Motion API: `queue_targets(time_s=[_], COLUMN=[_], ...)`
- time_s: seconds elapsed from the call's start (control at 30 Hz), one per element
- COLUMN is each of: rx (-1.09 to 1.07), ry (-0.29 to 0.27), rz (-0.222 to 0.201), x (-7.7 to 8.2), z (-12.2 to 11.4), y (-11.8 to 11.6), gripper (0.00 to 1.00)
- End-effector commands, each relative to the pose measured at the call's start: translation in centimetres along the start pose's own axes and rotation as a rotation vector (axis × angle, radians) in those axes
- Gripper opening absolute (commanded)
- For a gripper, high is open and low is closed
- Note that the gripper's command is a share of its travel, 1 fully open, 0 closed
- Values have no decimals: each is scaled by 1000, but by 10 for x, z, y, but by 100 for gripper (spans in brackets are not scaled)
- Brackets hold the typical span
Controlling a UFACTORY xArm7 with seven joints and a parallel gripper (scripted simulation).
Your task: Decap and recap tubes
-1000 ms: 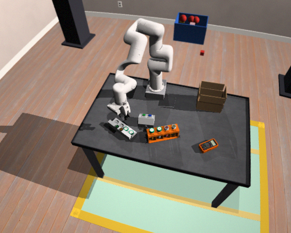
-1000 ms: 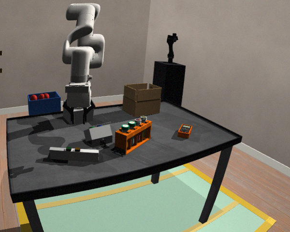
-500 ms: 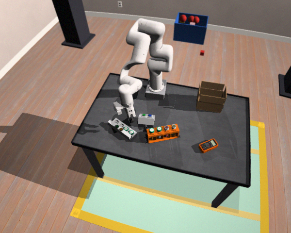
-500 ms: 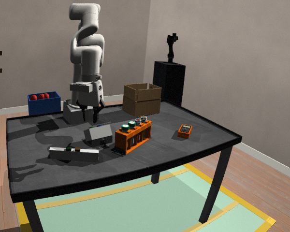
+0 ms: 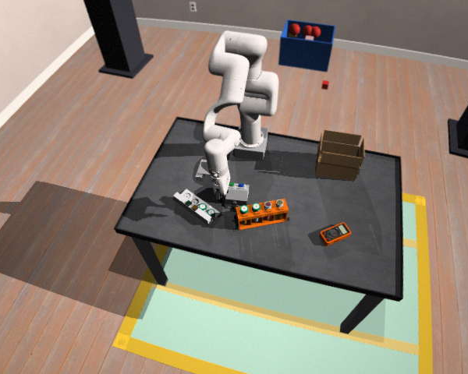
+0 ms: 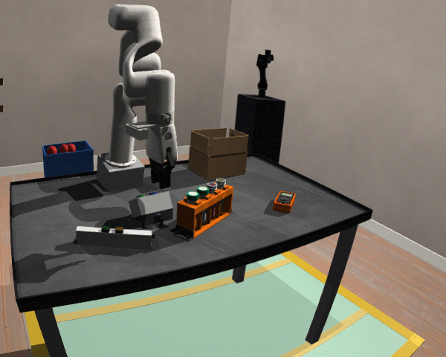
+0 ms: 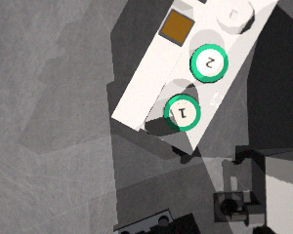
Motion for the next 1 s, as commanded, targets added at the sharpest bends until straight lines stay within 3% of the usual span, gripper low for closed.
queue_targets(time_s=[0.0, 0.07, 0.13, 0.43, 0.7, 0.97], rx=[-272, -272, -389, -389, -389, -389], ry=[59, 59, 64, 64, 64, 64], rz=[-15, -15, -13, -13, -13, -13], x=[-1, -1, -2, -5, -5, -29], z=[-26, -26, -42, -94, -94, -92], y=[-12, -12, -18, -37, -37, -36], gripper=[46, 46, 46, 46, 46, 46])
Point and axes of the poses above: the point where the finger pads meet when closed, its own x axis back along the fingers, its own y axis across the jaws, z = x × y, the point moved 7 cm from there along x, back along the fingers, and after that the axes turned 8 degrees about x, right-handed, at the moved point
